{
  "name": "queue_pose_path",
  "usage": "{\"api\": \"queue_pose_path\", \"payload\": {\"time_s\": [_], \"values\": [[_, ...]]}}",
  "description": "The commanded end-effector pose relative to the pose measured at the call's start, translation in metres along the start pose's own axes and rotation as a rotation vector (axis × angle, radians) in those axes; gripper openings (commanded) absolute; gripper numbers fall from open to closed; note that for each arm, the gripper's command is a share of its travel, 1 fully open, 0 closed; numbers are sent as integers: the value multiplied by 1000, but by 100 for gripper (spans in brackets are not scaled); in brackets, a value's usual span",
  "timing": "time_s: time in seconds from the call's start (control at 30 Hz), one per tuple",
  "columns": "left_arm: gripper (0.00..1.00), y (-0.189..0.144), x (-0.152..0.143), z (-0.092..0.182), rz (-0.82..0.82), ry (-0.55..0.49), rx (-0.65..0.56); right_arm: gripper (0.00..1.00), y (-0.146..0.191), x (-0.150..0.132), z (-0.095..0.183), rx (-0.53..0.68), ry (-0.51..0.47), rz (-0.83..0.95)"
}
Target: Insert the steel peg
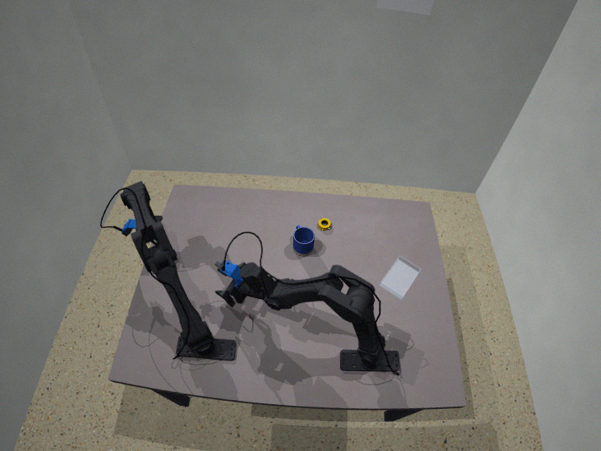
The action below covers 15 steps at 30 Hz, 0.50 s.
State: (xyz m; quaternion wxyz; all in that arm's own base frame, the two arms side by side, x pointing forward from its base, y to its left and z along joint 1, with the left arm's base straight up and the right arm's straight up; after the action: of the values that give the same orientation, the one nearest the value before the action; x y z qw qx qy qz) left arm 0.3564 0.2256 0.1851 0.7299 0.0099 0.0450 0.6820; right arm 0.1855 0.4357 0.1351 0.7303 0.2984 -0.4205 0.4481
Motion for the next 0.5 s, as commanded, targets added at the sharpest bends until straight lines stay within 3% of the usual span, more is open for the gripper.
{"api": "queue_pose_path", "payload": {"time_s": [0.0, 0.47], "values": [[0, 2, -5, 5, 1, -9, 12, 100, 0, 8, 2, 1, -23, -1], [0, 4, -7, 15, -1, -18, -1, 100, 0, 8, 2, 1, -23, -1]]}}
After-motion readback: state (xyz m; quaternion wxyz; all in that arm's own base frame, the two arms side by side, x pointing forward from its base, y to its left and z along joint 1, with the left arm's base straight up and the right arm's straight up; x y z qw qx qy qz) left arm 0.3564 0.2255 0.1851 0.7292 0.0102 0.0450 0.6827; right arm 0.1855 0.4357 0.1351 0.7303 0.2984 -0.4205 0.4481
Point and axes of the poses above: on each arm, the point where the finger pads meet when closed, its own z axis back along the fingers, its own y axis across the jaws, x = y × z, the point moved 8 cm from there along z, back along the fingers, and after that the axes turned 4 degrees about -z, right-handed, at the moved point
